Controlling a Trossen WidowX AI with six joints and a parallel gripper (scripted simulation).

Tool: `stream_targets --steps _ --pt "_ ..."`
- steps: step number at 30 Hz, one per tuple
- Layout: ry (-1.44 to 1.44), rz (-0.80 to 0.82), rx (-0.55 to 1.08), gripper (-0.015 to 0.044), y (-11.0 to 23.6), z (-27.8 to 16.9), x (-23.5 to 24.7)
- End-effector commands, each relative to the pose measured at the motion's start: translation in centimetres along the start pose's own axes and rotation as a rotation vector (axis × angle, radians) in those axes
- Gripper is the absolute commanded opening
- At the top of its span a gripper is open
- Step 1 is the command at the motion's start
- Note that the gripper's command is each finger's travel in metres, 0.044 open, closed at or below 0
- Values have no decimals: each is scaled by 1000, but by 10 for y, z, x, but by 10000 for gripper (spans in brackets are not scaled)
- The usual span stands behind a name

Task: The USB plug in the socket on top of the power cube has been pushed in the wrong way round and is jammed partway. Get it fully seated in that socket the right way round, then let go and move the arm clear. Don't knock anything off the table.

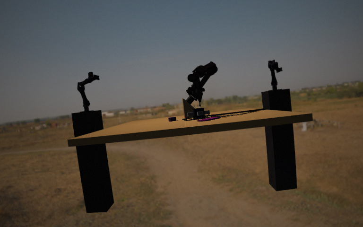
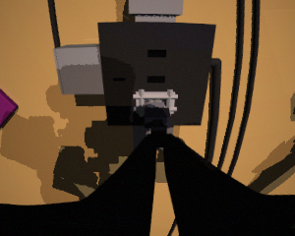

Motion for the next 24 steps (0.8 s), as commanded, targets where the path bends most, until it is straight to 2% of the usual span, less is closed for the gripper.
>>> stream_targets --steps 1,24 --pt "-5 1 5 0 -2 -1 0" --pt "-5 1 5 0 -4 0 0"
Point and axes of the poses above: the point midway between the two fingers, 35 mm back from their tips, its own y axis back along the fingers, its own x axis across the jaws, z = x × y, the point moved 3 cm from there along y, back along the fingers, and after that the axes turned 14 degrees about y, right-handed, at the moved point
